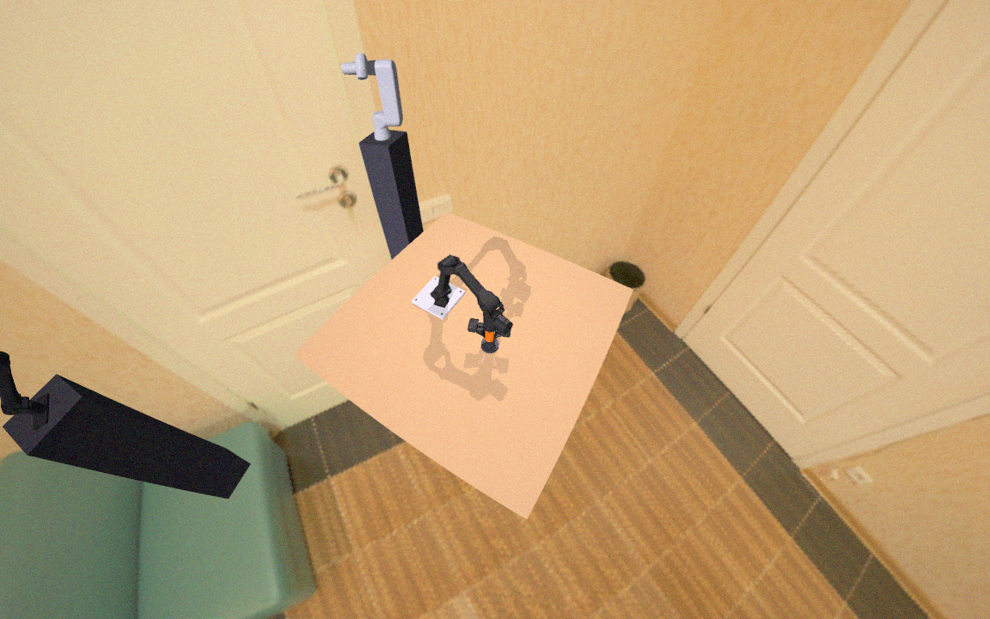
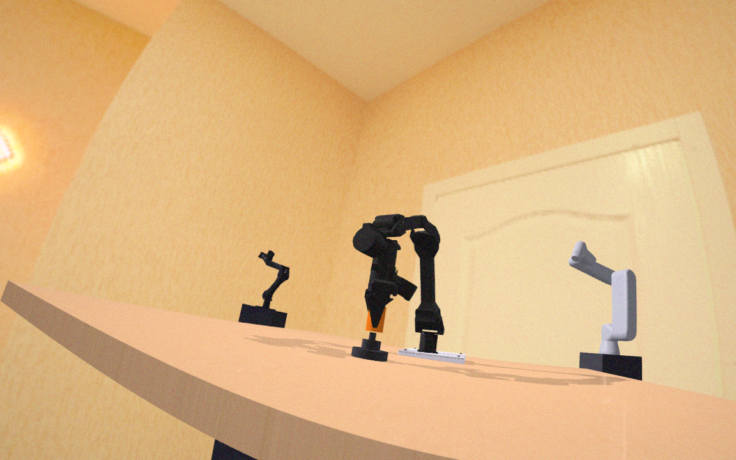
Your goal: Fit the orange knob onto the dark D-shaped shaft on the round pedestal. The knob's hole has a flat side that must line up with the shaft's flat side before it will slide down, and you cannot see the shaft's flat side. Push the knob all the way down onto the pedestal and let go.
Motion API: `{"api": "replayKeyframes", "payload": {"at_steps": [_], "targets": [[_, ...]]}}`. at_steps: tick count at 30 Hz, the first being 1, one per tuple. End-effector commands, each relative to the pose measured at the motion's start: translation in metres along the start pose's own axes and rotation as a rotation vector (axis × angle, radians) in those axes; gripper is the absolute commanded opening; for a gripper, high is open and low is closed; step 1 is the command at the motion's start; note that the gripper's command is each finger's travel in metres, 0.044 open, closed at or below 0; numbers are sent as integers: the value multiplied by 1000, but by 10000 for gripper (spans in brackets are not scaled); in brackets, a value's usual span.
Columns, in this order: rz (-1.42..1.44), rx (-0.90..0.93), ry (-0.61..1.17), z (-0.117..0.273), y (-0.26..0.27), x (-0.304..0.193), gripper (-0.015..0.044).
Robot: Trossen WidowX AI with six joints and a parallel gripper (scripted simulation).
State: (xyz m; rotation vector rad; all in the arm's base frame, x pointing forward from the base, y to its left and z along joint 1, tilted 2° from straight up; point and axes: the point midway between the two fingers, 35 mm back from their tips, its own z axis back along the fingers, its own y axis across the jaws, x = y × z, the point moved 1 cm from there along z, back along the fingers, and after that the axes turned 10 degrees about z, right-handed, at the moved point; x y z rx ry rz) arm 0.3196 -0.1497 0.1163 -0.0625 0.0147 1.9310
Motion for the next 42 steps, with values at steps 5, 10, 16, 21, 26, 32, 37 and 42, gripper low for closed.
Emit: {"api": "replayKeyframes", "payload": {"at_steps": [5, 10, 16, 21, 26, 32, 37, 42], "targets": [[-649, -5, 2, 0, -1, -3, 0], [-998, -5, 1, 0, -1, -3, 0], [-1406, -6, 0, 2, -2, -3, 0], [-1718, -6, -1, 3, -1, -2, 0], [-2036, -6, -2, 3, -1, 0, 0], [-2079, -5, -3, 3, -1, 2, 0], [-2079, -5, -3, 3, 0, 4, 0], [-2079, -5, -3, 3, 0, 3, 0]]}}
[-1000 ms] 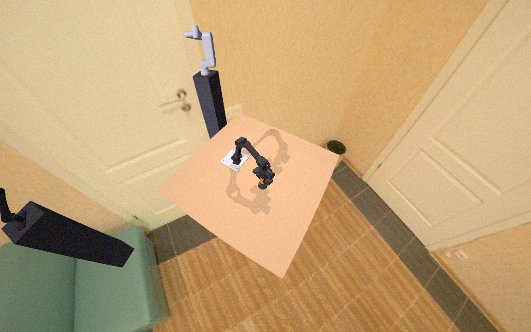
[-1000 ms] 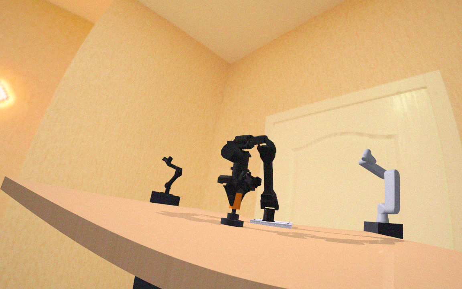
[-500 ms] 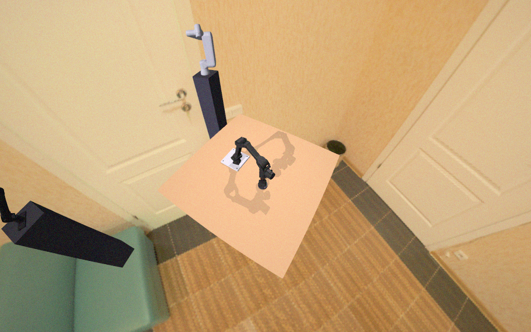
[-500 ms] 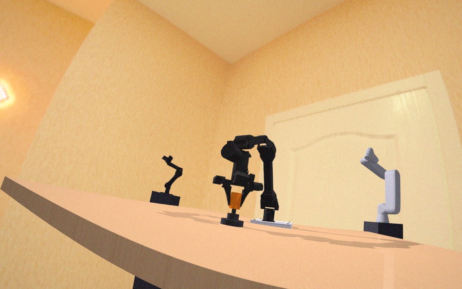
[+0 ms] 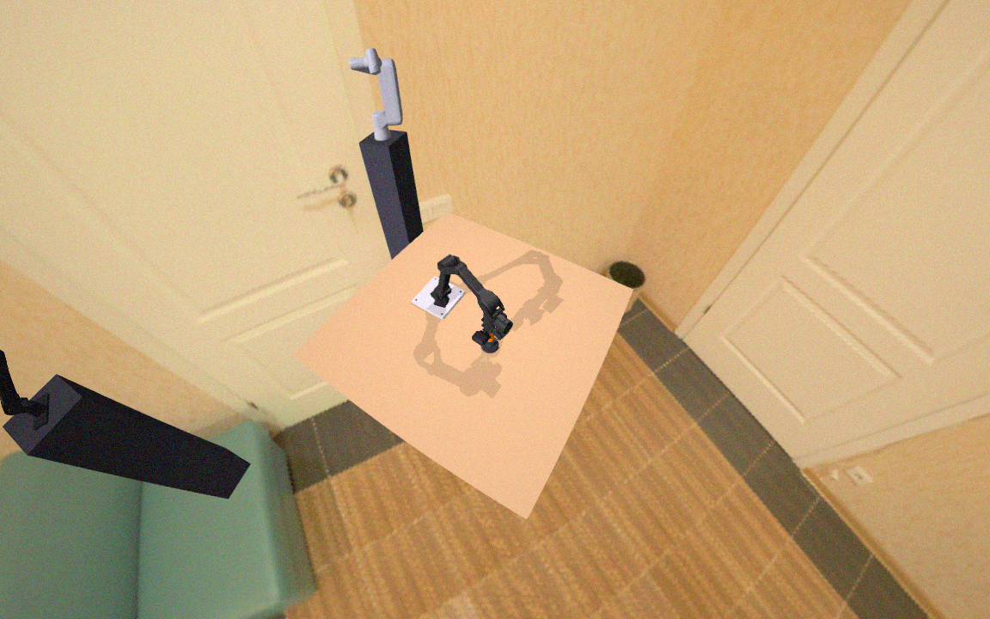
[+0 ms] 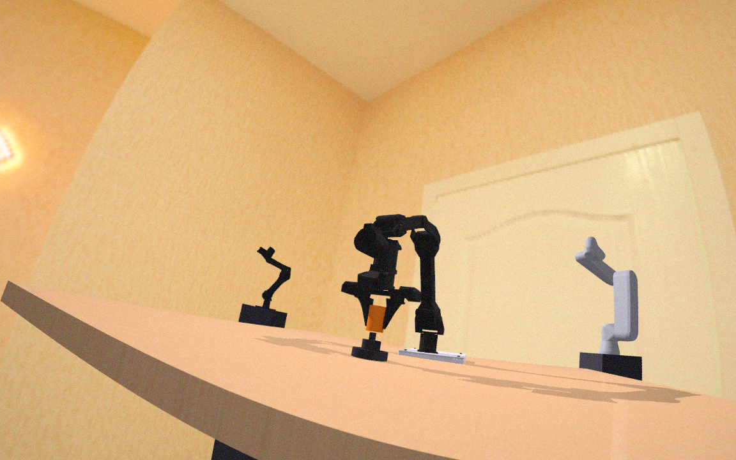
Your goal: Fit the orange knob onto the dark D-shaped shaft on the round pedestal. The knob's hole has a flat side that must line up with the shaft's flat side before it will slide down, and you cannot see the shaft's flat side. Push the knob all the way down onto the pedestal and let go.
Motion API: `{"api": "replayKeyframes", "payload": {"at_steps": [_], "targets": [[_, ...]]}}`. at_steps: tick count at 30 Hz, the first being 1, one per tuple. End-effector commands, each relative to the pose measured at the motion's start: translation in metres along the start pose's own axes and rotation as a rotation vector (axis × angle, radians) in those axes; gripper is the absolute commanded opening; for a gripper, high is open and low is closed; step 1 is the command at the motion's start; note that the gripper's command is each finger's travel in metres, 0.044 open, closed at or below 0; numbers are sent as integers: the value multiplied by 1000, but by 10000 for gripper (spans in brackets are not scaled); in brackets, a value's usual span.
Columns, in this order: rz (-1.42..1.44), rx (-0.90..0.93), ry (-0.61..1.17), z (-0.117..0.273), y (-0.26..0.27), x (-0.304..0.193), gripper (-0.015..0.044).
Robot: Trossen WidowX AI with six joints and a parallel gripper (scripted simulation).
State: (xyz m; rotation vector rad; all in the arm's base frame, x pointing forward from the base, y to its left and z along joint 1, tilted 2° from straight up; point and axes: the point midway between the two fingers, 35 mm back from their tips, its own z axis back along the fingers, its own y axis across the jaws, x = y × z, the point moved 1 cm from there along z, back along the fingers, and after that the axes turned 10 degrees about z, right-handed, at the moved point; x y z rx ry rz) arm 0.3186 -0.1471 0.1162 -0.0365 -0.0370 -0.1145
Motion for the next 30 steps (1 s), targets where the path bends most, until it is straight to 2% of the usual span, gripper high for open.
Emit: {"api": "replayKeyframes", "payload": {"at_steps": [1, 30], "targets": [[-33, -2, -7, 3, 0, 0, 0], [-42, -2, -7, 1, -2, 3, 0]]}}
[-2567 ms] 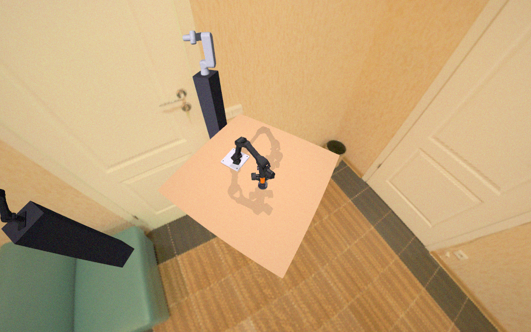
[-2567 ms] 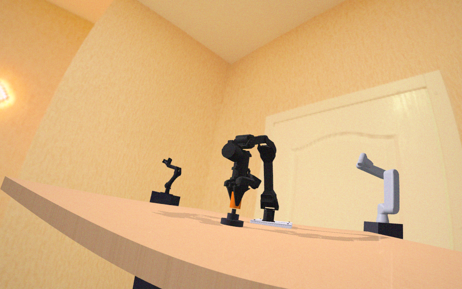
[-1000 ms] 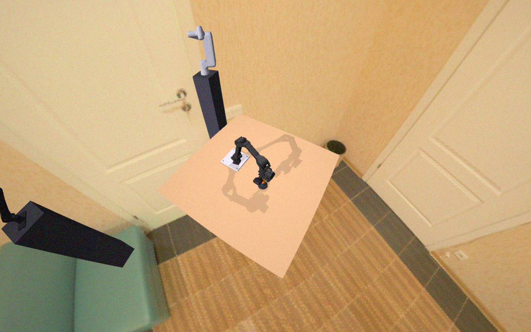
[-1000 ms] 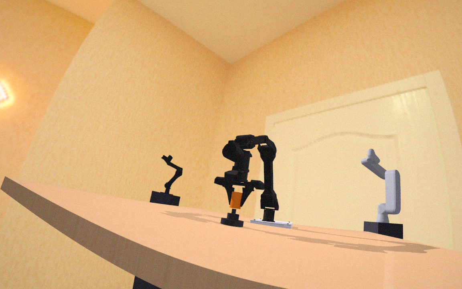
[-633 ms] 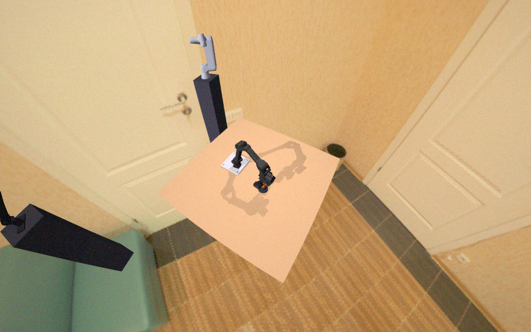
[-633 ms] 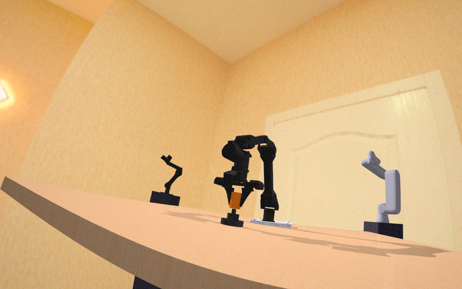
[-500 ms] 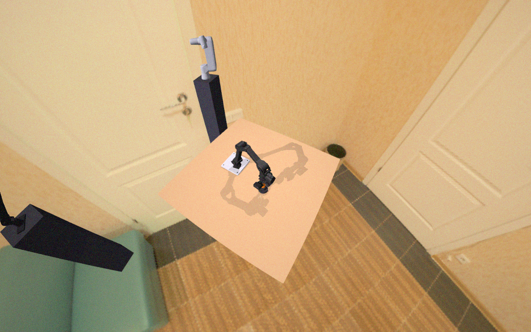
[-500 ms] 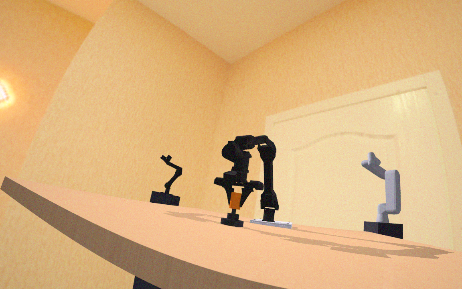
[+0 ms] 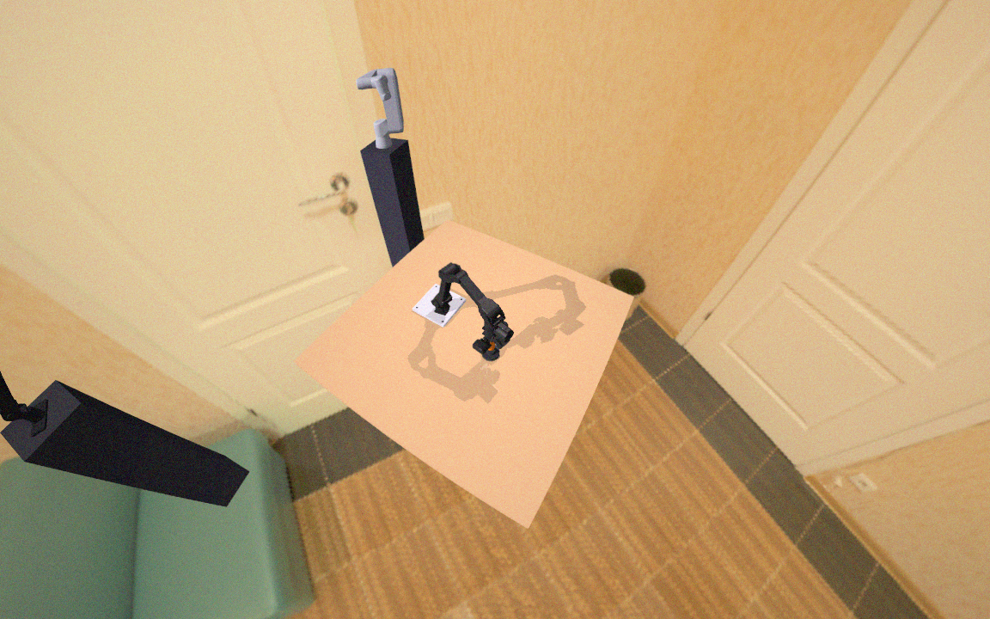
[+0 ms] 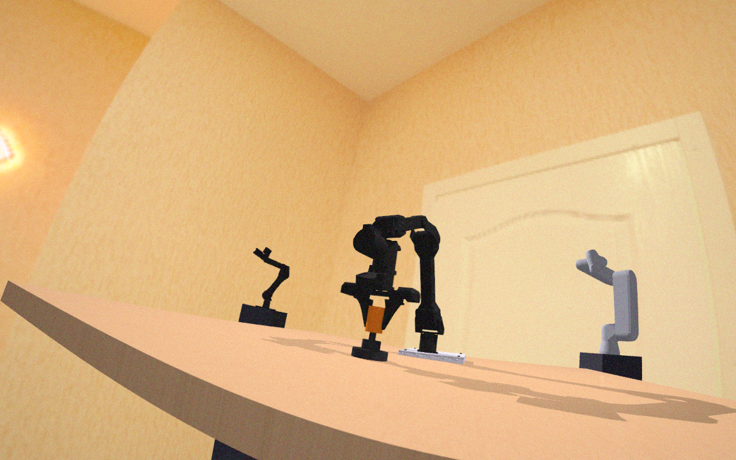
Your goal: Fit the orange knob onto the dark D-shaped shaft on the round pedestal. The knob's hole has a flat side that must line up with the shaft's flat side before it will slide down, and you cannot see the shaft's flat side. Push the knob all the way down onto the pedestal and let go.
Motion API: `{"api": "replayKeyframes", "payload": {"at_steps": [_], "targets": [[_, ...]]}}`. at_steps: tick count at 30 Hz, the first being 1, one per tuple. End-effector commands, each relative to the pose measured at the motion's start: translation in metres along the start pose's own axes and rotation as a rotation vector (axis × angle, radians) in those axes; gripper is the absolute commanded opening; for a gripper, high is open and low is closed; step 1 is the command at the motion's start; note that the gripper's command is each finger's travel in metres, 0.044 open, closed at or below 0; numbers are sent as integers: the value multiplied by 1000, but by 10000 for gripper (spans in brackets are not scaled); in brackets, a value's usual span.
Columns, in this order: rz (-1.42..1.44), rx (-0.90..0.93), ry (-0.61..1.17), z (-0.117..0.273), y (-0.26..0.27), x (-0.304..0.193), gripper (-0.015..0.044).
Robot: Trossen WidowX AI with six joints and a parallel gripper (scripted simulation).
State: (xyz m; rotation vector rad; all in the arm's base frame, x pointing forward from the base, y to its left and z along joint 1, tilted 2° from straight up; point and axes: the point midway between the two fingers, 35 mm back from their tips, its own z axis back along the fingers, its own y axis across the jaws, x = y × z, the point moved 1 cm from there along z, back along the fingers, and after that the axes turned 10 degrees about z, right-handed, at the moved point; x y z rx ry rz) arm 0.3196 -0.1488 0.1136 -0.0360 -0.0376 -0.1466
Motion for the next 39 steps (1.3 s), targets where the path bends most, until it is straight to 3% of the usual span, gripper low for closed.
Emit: {"api": "replayKeyframes", "payload": {"at_steps": [1, 7, 39], "targets": [[-27, -2, -7, 4, 0, 2, 0], [-211, -1, -8, 6, 0, 3, 0], [-211, -1, -8, 4, 0, 3, 0]]}}
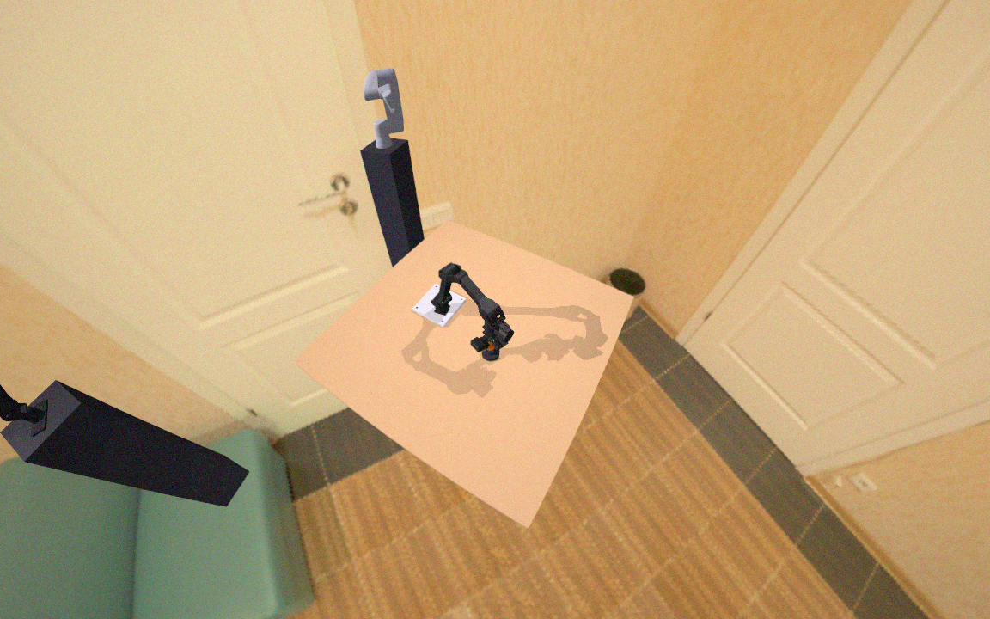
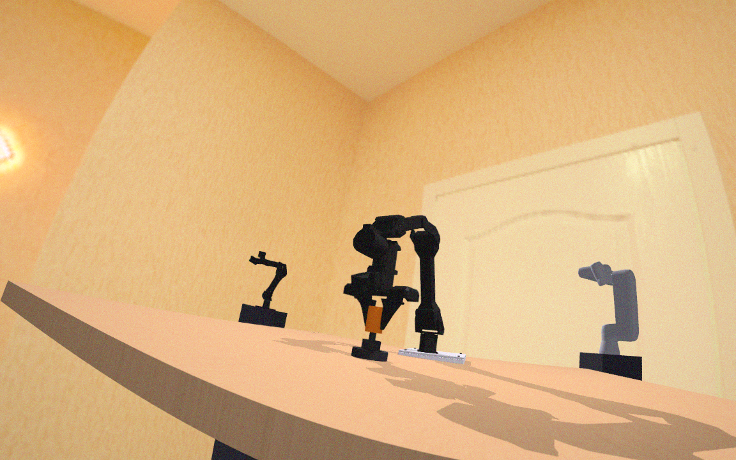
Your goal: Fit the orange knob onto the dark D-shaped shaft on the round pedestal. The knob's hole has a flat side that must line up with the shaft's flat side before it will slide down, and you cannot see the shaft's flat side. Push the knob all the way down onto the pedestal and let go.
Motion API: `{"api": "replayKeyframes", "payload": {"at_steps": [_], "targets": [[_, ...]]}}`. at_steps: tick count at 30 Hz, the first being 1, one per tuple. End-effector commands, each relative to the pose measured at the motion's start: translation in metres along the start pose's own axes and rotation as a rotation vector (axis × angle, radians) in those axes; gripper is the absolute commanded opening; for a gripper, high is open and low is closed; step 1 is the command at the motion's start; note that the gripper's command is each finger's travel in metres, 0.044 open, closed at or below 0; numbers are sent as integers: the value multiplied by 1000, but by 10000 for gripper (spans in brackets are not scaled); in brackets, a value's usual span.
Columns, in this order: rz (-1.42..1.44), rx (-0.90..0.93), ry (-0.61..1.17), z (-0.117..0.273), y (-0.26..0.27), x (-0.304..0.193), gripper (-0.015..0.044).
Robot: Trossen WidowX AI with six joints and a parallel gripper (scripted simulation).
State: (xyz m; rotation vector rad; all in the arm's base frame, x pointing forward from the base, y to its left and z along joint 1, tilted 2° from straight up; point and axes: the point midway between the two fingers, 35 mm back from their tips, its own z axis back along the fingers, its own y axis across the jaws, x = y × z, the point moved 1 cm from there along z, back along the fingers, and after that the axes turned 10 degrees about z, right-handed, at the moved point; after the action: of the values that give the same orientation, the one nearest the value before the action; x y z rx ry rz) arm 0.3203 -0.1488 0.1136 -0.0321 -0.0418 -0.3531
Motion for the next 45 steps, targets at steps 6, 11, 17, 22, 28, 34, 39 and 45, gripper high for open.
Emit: {"api": "replayKeyframes", "payload": {"at_steps": [6, 11, 17, 22, 28, 34, 39, 45], "targets": [[-172, 0, -7, 6, 0, 3, 0], [-213, 0, -7, 6, 1, 3, 0], [-213, 0, -7, 3, 1, 1, 0], [-213, 0, -7, 0, 0, 1, 0], [-213, 0, -7, 0, 0, 1, 0], [-213, 0, -7, -1, 0, 1, 0], [-213, 0, -7, 3, 0, 2, 0], [-300, 0, -7, 5, 0, 2, 0]]}}
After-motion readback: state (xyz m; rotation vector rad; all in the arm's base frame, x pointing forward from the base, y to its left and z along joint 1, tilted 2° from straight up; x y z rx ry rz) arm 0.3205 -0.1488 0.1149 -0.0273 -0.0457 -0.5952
